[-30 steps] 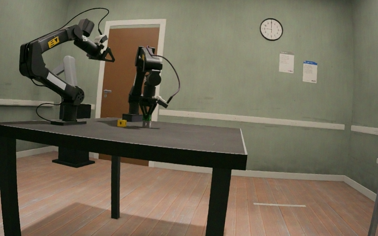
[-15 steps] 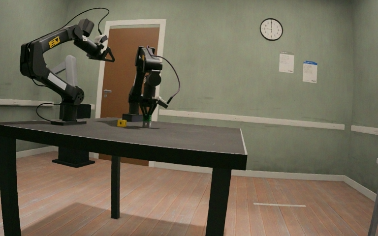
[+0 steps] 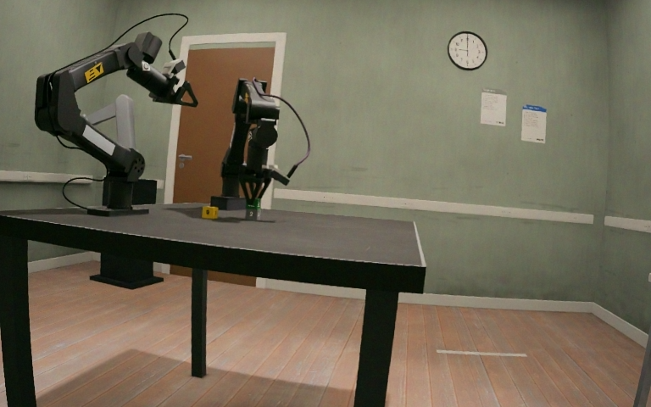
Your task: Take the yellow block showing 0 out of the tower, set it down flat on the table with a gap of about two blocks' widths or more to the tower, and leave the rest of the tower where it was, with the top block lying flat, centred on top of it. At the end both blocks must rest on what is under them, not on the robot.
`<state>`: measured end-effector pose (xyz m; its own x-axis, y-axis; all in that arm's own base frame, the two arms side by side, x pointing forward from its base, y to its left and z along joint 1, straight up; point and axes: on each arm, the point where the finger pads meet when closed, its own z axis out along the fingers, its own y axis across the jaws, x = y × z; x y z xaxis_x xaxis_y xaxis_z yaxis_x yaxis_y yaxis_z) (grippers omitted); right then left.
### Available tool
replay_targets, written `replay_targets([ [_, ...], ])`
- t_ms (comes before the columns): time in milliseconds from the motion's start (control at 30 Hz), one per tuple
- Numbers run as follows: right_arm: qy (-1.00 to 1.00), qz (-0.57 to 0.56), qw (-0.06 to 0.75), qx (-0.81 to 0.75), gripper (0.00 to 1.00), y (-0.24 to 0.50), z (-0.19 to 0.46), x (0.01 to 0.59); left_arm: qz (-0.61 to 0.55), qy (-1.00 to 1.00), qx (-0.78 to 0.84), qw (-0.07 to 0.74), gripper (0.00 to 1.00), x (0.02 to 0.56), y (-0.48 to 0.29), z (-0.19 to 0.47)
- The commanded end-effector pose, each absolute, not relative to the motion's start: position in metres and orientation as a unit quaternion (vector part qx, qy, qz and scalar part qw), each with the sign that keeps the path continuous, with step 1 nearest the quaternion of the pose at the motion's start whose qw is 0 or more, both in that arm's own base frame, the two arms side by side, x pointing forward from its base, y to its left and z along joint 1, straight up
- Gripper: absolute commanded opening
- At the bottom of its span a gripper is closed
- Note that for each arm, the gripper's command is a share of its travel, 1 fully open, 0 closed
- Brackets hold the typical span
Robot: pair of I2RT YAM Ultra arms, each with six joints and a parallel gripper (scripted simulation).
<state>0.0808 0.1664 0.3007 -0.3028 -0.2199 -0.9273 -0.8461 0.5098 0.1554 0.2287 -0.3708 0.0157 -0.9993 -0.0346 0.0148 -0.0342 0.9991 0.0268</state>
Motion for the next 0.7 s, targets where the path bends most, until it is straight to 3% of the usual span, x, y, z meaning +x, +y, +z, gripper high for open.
replay_targets([
  [0,0.724,0.351,0.479,-0.351,1.00,0.161,0.310,0.080,0.011,-1.000,0.019,-0.010,0.56,0.238,-0.373,0.039],
  [233,0.724,0.351,0.479,-0.351,1.00,0.161,0.310,0.080,0.010,-1.000,0.019,-0.009,0.56,0.235,-0.374,0.056],
  [267,0.724,0.351,0.479,-0.351,1.00,0.161,0.310,0.080,0.010,-1.000,0.019,-0.009,0.67,0.234,-0.374,0.058],
  [333,0.724,0.351,0.479,-0.351,1.00,0.161,0.310,0.080,0.010,-1.000,0.019,-0.009,0.67,0.234,-0.374,0.058],
  [433,0.724,0.351,0.479,-0.351,1.00,0.161,0.310,0.080,0.010,-1.000,0.019,-0.009,1.00,0.234,-0.374,0.070],
  [667,0.724,0.351,0.479,-0.351,1.00,0.161,0.310,0.080,-0.016,-1.000,0.021,0.007,1.00,0.233,-0.374,0.076],
])
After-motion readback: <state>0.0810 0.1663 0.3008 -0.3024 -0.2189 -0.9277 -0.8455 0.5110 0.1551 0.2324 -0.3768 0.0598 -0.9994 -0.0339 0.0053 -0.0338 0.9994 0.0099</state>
